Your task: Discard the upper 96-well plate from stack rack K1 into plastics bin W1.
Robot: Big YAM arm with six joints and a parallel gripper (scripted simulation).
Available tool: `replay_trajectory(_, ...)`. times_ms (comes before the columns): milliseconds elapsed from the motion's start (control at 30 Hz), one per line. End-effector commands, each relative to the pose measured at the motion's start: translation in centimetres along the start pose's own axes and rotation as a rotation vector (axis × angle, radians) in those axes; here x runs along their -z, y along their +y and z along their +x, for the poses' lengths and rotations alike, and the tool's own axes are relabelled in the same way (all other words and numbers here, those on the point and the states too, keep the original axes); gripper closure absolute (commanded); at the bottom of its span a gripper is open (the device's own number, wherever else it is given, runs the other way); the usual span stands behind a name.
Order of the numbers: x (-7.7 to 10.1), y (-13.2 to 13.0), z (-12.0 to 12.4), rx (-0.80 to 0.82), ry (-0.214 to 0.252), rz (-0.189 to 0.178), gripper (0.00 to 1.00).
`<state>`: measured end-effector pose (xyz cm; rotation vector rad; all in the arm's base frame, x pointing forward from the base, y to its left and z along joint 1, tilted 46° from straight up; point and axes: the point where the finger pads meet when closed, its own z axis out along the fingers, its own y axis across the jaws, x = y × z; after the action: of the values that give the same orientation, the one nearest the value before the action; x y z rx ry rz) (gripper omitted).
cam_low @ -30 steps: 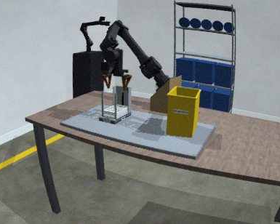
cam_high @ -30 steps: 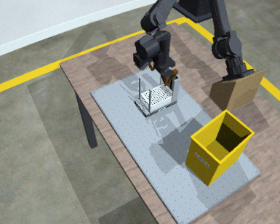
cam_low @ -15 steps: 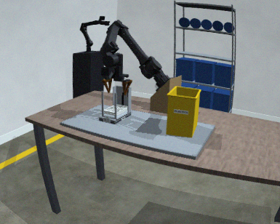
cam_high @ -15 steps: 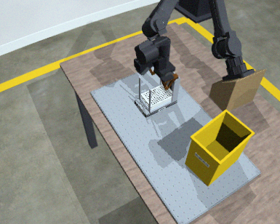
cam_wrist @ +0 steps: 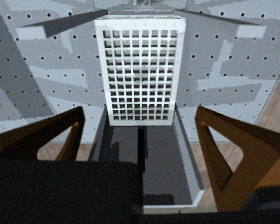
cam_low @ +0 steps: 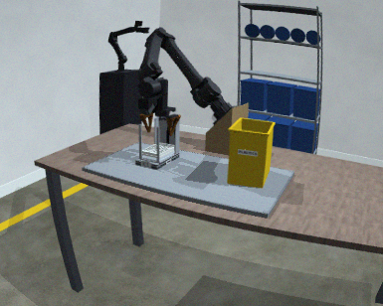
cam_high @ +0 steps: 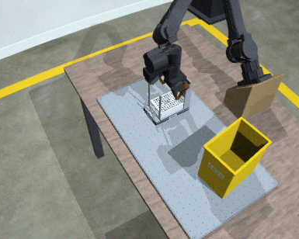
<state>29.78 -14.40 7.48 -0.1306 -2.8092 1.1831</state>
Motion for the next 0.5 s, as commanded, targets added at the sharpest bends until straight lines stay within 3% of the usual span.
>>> replay_trajectory(0,-0.5,-0.2,-0.4,0.008,-0.001,0.002,0.00)
replay_trajectory(33,0.2,-1.0,-2.1,-0.021,-0.028,0.001,0.00)
replay_trajectory(133,-1.2,-0.2,-0.4,0.008,-0.001,0.002,0.00)
replay_trajectory(467,-2.9,-0.2,-0.4,0.008,0.000,0.002,0.00)
